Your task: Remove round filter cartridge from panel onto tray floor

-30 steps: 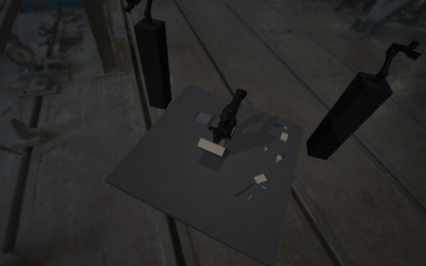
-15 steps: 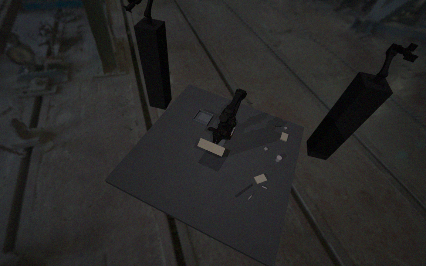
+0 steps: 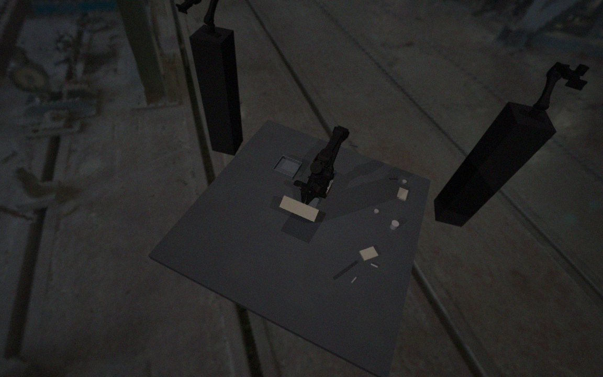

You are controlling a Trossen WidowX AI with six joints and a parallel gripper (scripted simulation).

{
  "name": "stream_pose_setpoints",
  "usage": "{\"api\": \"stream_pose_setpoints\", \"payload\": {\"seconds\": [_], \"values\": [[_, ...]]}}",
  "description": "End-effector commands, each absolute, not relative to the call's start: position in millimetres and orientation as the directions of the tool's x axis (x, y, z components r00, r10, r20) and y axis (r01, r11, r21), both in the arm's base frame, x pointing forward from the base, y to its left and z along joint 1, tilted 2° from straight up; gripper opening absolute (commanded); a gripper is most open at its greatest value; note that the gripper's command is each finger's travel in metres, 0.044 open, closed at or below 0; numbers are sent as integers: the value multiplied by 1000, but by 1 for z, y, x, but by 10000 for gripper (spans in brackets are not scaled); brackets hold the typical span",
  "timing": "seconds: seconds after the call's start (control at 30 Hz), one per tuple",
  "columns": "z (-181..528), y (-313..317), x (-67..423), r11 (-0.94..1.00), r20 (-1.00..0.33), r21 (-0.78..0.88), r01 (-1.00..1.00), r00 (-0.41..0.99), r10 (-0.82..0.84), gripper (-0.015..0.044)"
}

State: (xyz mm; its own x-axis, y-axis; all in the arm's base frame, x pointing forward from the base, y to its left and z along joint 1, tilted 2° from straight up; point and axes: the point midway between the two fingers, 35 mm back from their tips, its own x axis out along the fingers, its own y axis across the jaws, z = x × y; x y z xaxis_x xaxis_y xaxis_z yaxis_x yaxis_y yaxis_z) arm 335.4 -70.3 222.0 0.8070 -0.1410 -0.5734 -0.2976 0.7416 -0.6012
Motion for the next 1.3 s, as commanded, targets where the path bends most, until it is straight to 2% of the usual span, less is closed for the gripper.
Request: {"api": "stream_pose_setpoints", "payload": {"seconds": [0.0,0.8,1.1,1.17,1.27], "values": [[219,-71,338,743,-577,-600,-297,804,-144,103],[216,-72,343,743,-576,-600,-297,804,-144,103],[220,-71,338,741,-574,-602,-297,807,-142,42],[220,-71,338,741,-574,-602,-297,807,-142,0],[219,-71,338,752,-574,-592,-289,806,-143,0]]}}
